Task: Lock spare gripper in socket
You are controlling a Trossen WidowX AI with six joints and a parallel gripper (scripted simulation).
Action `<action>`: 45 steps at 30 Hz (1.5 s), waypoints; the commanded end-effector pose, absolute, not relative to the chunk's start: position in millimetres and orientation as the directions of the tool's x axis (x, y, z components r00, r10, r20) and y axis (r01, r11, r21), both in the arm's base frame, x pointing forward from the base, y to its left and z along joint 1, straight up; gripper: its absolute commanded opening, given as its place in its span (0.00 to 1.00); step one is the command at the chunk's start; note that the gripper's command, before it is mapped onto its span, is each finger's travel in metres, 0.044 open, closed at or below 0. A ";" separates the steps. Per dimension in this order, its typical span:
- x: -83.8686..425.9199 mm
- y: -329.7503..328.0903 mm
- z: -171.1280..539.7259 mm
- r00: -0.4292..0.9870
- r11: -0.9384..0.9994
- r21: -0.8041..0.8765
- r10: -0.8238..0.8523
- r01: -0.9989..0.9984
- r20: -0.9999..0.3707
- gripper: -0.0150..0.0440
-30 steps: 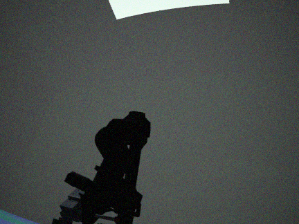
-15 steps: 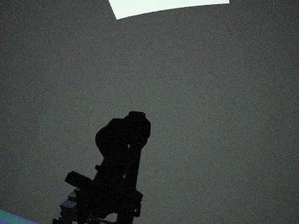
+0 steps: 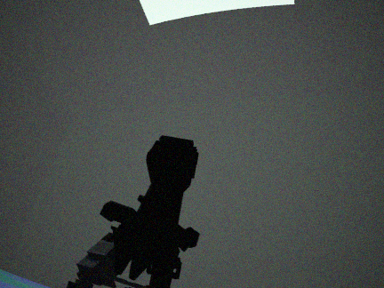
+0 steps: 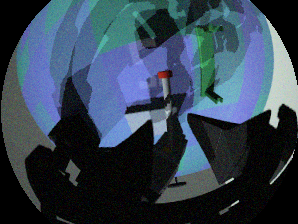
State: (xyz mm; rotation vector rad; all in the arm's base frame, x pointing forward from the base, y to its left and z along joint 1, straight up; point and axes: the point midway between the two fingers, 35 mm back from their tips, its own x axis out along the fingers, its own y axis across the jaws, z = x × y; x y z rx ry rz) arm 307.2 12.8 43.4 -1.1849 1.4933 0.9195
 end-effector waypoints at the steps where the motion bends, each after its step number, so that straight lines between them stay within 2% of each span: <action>1: 308.4 19.1 51.2 -0.043 0.237 -0.013 -0.227 -0.971 -0.973 0.59; 18: 316.6 44.1 89.9 -0.035 0.235 -0.021 -0.232 -0.972 -0.972 0.59; 27: 316.2 39.9 85.5 -0.034 0.234 -0.022 -0.234 -0.972 -0.972 0.99; 45: 316.2 39.9 85.5 -0.034 0.234 -0.022 -0.234 -0.972 -0.972 1.00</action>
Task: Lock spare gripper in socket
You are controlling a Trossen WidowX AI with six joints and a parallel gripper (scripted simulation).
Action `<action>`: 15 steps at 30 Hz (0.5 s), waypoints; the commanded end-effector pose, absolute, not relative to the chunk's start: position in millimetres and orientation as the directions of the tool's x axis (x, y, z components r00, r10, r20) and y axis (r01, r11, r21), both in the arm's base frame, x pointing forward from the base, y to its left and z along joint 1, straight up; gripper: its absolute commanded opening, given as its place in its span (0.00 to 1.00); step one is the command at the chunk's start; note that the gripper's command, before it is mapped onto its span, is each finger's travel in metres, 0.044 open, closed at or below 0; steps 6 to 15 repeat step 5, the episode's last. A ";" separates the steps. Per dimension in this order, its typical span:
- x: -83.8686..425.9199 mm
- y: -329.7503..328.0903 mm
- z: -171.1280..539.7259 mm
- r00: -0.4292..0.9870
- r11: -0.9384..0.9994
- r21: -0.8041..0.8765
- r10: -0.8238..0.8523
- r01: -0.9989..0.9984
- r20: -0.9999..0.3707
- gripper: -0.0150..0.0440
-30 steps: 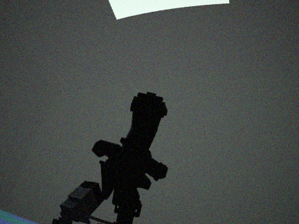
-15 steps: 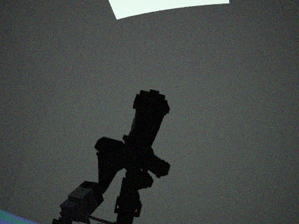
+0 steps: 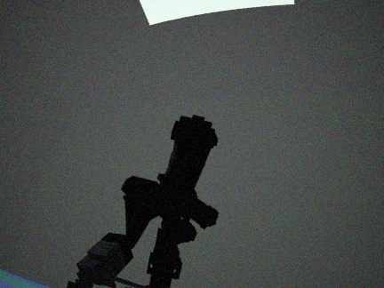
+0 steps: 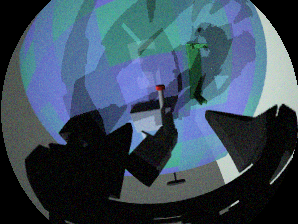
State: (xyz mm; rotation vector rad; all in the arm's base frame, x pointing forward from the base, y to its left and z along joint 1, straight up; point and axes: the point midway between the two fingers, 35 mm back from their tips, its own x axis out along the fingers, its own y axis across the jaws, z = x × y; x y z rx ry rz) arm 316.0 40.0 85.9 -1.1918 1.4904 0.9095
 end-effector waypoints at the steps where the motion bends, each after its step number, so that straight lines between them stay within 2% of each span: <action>1: 316.2 39.9 85.5 -0.034 0.234 -0.022 -0.234 -0.972 -0.972 1.00; 15: 316.2 39.9 85.5 -0.034 0.234 -0.022 -0.234 -0.972 -0.972 1.00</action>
